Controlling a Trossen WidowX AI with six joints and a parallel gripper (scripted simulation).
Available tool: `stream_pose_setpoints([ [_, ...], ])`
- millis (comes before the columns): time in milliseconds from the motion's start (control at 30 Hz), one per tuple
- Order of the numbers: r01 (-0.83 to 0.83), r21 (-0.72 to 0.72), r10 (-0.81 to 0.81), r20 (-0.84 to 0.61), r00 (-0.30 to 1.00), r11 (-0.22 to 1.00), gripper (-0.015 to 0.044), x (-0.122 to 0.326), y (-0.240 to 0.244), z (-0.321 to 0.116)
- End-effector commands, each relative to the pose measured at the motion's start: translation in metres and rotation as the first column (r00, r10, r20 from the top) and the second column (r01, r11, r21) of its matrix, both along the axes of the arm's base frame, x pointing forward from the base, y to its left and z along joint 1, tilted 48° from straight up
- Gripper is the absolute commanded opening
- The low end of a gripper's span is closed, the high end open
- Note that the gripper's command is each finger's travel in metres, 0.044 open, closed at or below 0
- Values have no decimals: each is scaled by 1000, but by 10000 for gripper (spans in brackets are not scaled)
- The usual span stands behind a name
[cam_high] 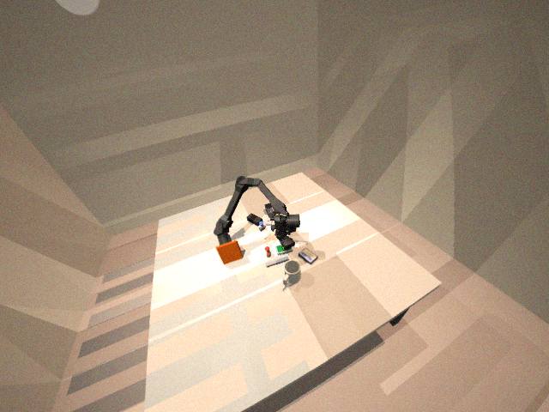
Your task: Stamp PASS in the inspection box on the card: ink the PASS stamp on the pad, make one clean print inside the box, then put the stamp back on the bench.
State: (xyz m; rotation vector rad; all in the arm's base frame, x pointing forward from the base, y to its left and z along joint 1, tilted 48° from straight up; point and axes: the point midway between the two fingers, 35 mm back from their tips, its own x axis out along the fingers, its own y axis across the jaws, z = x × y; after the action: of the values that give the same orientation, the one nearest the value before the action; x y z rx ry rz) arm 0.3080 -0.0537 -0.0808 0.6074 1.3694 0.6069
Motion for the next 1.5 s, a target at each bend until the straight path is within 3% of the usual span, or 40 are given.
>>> stream_pose_setpoints([
  [0,-1,5,1,0,1000,1000,0,1,3,-1],
  [1467,-1,3,1,0,1000,1000,0,-1,-19,19],
])
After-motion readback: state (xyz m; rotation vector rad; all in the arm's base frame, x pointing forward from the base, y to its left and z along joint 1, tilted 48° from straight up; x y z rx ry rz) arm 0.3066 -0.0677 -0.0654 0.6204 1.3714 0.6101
